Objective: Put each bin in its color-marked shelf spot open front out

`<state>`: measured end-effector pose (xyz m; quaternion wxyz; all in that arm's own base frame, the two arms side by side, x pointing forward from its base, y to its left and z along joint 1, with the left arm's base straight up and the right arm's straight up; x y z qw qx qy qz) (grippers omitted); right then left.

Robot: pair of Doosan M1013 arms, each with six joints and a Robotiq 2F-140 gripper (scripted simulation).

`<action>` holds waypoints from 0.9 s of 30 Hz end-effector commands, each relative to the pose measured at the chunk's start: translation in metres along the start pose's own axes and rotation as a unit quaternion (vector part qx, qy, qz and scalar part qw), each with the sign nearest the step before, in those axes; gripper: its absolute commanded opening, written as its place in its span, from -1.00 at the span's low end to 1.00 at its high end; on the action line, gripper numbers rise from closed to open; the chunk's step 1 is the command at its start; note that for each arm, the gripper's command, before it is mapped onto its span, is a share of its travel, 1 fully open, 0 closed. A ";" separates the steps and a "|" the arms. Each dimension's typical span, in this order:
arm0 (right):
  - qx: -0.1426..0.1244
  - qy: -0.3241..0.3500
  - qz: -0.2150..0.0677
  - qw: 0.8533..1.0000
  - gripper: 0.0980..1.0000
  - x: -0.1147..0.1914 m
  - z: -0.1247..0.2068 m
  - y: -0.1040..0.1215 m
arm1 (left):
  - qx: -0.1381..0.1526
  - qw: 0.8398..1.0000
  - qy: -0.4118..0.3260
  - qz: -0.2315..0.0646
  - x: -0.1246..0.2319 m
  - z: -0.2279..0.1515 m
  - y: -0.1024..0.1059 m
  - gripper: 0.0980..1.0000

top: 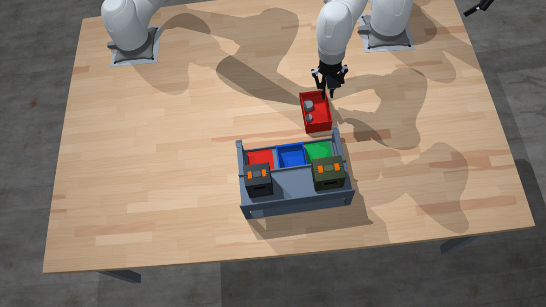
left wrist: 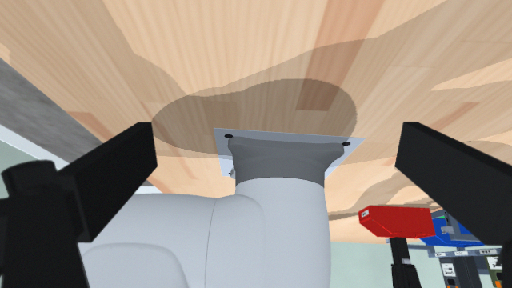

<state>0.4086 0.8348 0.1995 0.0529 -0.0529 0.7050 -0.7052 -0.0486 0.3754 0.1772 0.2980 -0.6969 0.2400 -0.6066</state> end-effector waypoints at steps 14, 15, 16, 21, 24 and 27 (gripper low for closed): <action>-0.001 0.000 0.000 1.000 -0.69 0.000 0.000 -0.001 | 0.000 1.000 0.000 0.000 0.000 0.000 0.000 1.00; -0.001 0.000 0.000 1.000 -0.69 0.000 0.000 -0.001 | 0.000 1.000 0.000 0.000 0.000 0.000 0.000 1.00; -0.001 0.000 0.000 1.000 -0.69 0.000 0.000 -0.001 | 0.000 1.000 0.000 0.000 0.000 0.000 0.000 1.00; -0.001 0.000 0.000 1.000 -0.69 0.000 0.000 0.001 | 0.000 1.000 0.000 0.000 0.000 0.000 0.000 1.00; -0.001 0.000 0.000 1.000 -0.69 0.000 0.000 0.002 | 0.000 1.000 0.000 0.000 0.000 0.000 0.000 1.00; -0.001 0.000 0.000 1.000 -0.69 0.000 0.000 0.004 | 0.000 1.000 0.000 0.000 0.000 0.000 0.000 1.00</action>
Point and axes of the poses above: on each arm, the point where the finger pads meet when closed, its own y axis out along the fingers, its own z axis across the jaws, x = y × z, the point moved 8 cm from there along -y, back along the fingers, and after that the axes turned 4 degrees about -y, right-handed, at the moved point
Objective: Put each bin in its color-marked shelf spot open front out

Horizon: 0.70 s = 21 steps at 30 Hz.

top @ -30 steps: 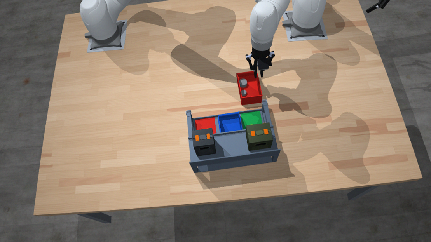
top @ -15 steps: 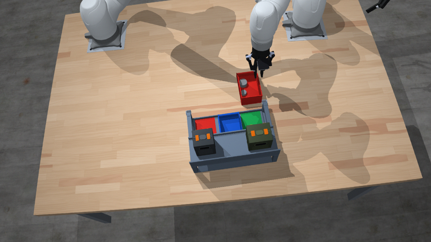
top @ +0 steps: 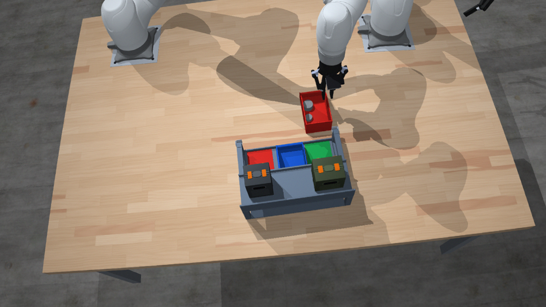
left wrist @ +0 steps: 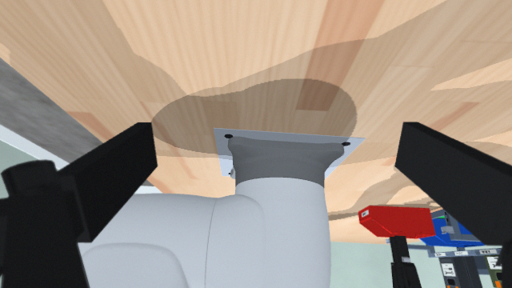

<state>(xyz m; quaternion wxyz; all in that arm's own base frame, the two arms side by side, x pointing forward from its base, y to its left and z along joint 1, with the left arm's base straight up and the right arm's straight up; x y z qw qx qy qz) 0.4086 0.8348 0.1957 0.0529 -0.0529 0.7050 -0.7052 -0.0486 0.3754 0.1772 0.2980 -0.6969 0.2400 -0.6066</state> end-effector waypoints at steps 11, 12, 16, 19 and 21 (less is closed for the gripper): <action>-0.001 0.000 0.000 1.000 -0.69 0.000 0.000 0.012 | 0.000 1.000 0.000 0.000 0.000 0.000 0.000 1.00; -0.001 0.000 0.000 1.000 -0.69 0.000 0.000 0.012 | 0.000 1.000 0.000 0.000 0.000 0.000 0.000 1.00; -0.001 0.000 0.000 1.000 -0.69 0.000 0.000 0.016 | 0.000 1.000 0.000 0.000 0.000 0.000 0.000 1.00; -0.001 0.000 0.000 1.000 -0.69 0.000 0.000 0.021 | 0.000 1.000 0.000 0.000 0.000 0.000 0.000 1.00; -0.001 0.000 0.000 1.000 -0.69 0.000 0.000 0.023 | 0.000 1.000 0.000 0.000 0.000 0.000 0.000 1.00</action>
Point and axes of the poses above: on each arm, the point where the finger pads meet when closed, its own y axis out along the fingers, its own z axis across the jaws, x = y × z, the point moved 8 cm from there along -y, back along the fingers, and after that the axes turned 4 degrees about -y, right-handed, at the moved point
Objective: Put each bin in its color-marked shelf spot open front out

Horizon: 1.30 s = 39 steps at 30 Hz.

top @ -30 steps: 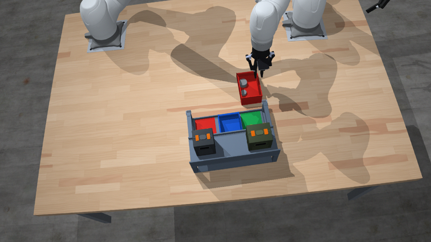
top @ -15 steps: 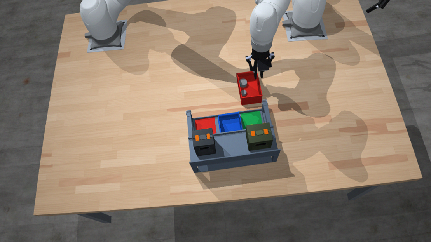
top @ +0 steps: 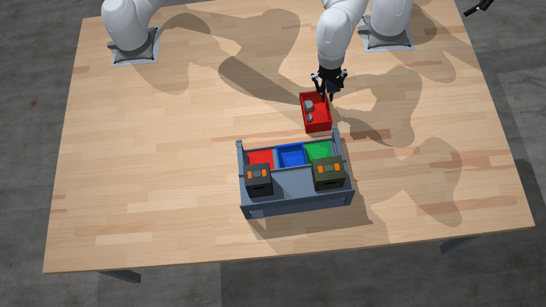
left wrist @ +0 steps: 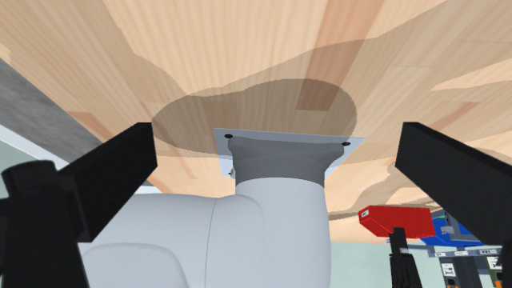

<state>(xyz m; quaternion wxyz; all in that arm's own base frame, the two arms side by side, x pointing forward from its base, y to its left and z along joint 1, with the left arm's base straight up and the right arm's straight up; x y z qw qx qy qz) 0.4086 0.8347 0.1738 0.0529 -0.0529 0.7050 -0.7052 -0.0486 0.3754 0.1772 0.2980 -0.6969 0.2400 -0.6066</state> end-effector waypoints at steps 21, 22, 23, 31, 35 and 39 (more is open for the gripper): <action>-0.001 0.000 0.000 1.000 -0.69 0.000 0.000 0.016 | 0.000 1.000 0.000 0.000 0.000 0.000 0.000 1.00; -0.001 0.000 0.000 1.000 -0.69 0.000 0.000 0.017 | 0.000 1.000 0.000 0.000 0.000 0.000 0.000 1.00; -0.001 0.000 0.000 1.000 -0.69 0.000 0.000 0.017 | 0.000 1.000 0.000 0.000 0.000 0.000 0.000 1.00; -0.001 0.000 0.000 1.000 -0.69 0.000 0.000 0.017 | 0.000 1.000 0.000 0.000 0.000 0.000 0.000 1.00; -0.001 0.000 0.000 1.000 -0.69 0.000 0.000 0.017 | 0.000 1.000 0.000 0.000 0.000 0.000 0.000 1.00; -0.001 0.000 0.000 1.000 -0.69 0.000 0.000 0.017 | 0.000 1.000 0.000 0.000 0.000 0.000 0.000 1.00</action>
Point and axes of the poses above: on each arm, the point where the finger pads meet when closed, its own y axis out along the fingers, its own z axis across the jaws, x = y × z, the point moved 8 cm from there along -y, back along the fingers, and after that the axes turned 4 degrees about -y, right-handed, at the moved point
